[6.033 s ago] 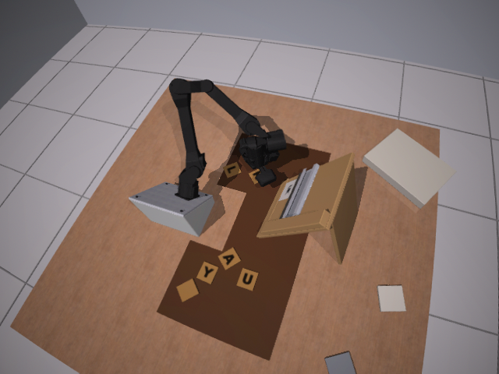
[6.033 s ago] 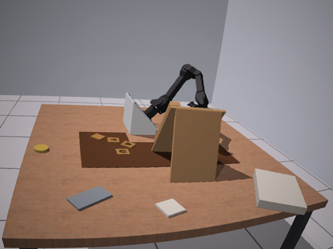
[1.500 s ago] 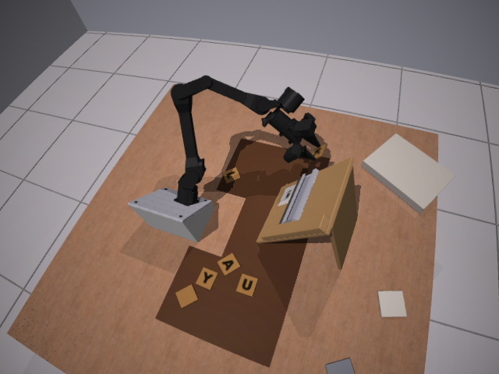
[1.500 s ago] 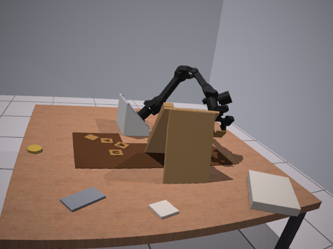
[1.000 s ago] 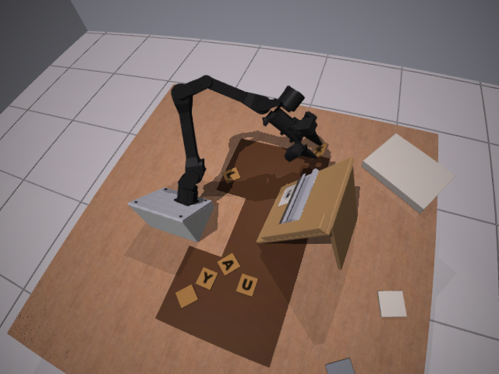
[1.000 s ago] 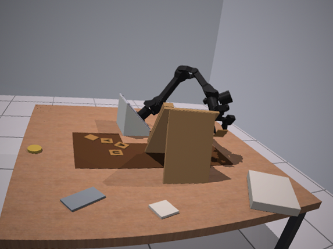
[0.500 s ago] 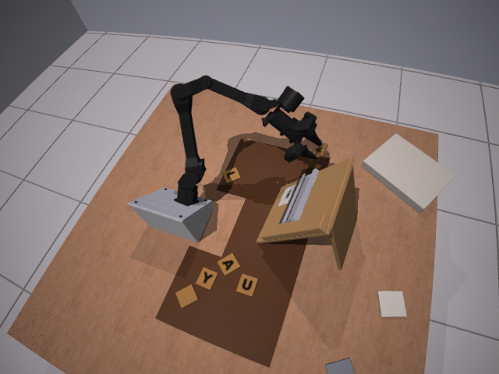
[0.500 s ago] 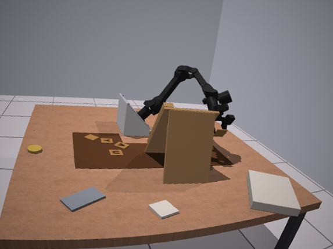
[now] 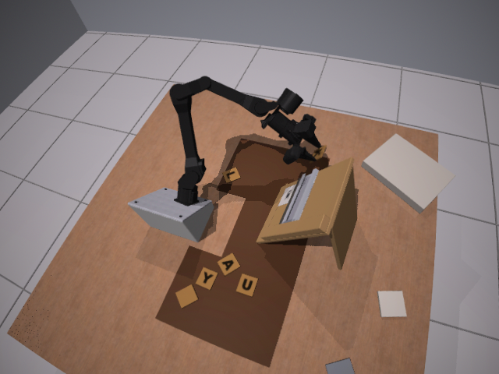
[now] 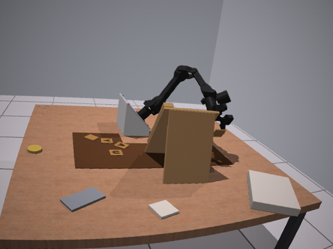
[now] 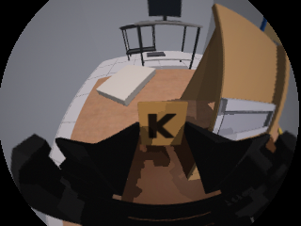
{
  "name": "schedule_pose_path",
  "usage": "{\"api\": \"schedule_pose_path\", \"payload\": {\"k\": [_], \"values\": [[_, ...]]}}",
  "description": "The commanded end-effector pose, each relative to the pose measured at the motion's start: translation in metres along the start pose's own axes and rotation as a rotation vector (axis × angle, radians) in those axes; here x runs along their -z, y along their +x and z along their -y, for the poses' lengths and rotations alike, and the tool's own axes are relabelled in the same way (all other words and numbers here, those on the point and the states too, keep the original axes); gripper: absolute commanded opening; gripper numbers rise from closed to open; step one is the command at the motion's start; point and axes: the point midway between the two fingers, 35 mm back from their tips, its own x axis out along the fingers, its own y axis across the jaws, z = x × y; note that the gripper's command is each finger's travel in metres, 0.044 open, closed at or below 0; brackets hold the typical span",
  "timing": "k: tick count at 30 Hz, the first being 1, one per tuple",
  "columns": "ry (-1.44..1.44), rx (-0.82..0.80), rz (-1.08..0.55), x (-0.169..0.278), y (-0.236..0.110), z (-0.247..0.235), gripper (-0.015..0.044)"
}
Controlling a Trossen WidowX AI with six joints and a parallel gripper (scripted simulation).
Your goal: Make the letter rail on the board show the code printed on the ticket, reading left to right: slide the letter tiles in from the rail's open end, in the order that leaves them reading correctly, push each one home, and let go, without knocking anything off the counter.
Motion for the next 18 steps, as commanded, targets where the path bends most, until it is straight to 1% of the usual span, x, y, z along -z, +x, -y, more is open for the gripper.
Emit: {"api": "schedule_pose_path", "payload": {"k": [1,18], "values": [[-0.005,0.0,-0.003,0.0014,0.0004,0.0038,0.0],[-0.005,0.001,-0.004,0.0011,0.0005,0.0128,0.0]]}}
